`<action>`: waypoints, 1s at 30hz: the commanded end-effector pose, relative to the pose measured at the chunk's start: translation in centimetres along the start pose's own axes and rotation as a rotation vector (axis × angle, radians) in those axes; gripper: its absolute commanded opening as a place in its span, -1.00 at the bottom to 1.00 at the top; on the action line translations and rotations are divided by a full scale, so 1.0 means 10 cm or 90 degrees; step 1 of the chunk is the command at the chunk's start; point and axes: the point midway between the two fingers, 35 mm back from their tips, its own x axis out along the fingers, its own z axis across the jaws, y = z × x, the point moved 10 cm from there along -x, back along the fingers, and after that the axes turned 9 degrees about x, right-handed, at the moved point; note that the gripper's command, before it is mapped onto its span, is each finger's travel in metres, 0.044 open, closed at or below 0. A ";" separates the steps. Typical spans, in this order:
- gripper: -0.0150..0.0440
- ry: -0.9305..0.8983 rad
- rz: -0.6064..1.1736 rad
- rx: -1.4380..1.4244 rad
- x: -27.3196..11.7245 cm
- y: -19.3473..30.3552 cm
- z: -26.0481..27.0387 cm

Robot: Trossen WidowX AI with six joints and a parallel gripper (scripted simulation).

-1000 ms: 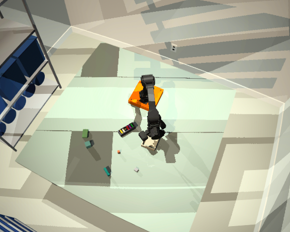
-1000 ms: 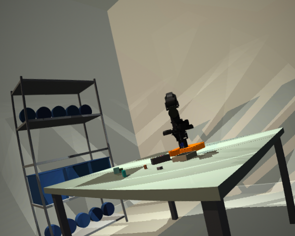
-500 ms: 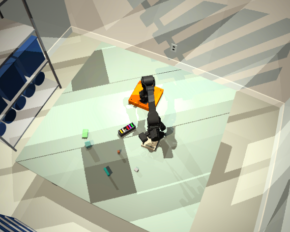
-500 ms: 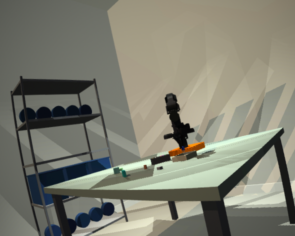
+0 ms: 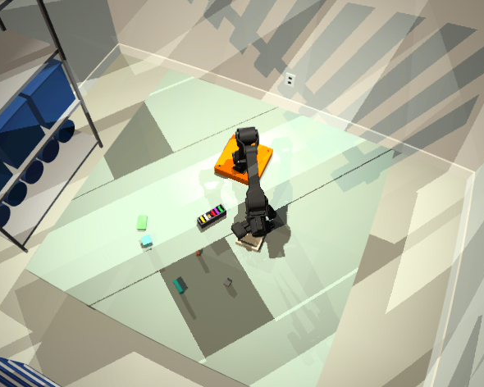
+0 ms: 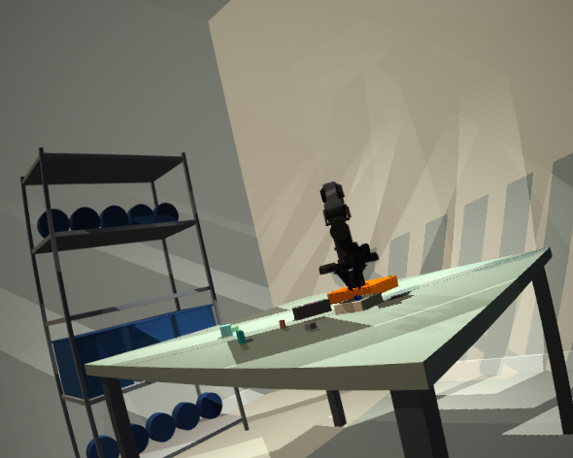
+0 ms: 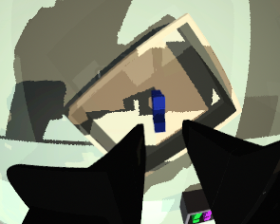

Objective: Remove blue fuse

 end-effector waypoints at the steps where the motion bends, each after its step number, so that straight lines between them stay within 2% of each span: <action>1: 0.22 0.000 -0.001 0.000 -0.01 0.00 0.00; 6: 0.63 0.001 -0.001 0.000 -0.04 0.00 0.00; 10: 0.63 0.003 0.001 0.002 -0.37 0.00 0.00; 30: 0.63 -0.001 0.003 0.000 -0.35 -0.01 0.00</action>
